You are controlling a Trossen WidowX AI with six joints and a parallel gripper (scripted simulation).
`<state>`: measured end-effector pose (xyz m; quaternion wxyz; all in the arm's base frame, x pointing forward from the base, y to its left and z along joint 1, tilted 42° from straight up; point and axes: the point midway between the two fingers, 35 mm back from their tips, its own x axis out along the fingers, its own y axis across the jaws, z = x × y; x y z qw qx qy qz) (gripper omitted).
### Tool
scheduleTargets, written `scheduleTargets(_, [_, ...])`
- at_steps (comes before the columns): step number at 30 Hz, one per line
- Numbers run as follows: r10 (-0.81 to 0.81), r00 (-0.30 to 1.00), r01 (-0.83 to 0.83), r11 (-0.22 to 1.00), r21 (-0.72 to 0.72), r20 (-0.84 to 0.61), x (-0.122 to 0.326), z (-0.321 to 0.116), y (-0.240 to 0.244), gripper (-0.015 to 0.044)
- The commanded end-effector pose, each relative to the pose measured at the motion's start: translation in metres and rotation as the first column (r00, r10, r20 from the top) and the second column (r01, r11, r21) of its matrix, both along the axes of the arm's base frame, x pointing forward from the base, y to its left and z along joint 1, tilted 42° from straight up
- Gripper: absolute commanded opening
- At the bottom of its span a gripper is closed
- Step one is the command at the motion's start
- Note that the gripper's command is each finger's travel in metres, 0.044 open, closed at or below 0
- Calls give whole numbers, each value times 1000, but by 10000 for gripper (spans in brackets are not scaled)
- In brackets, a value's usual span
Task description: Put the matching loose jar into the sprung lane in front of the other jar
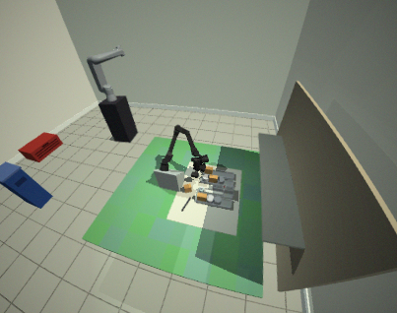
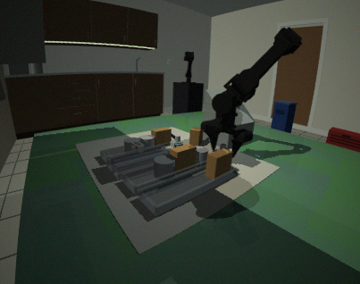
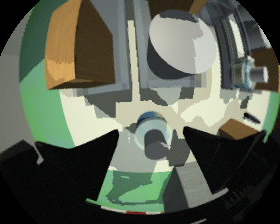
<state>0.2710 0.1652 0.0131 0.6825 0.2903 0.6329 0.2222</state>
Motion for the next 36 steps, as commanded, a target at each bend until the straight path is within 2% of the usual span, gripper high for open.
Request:
scheduleTargets(1, [-4,1000,4,1000,-4,-5,0,-3,1,335])
scheduleTargets(7, [-4,1000,4,1000,-4,-5,0,-3,1,178])
scheduleTargets(13, [-4,1000,4,1000,-4,-5,0,-3,1,138])
scheduleTargets(18, [-3,1000,3,1000,-8,-4,1,8,-10,6])
scheduleTargets(32, [-4,1000,4,1000,-10,-4,-11,72,-65,0])
scheduleTargets(36, [-4,1000,4,1000,-9,-4,-12,75,-67,0])
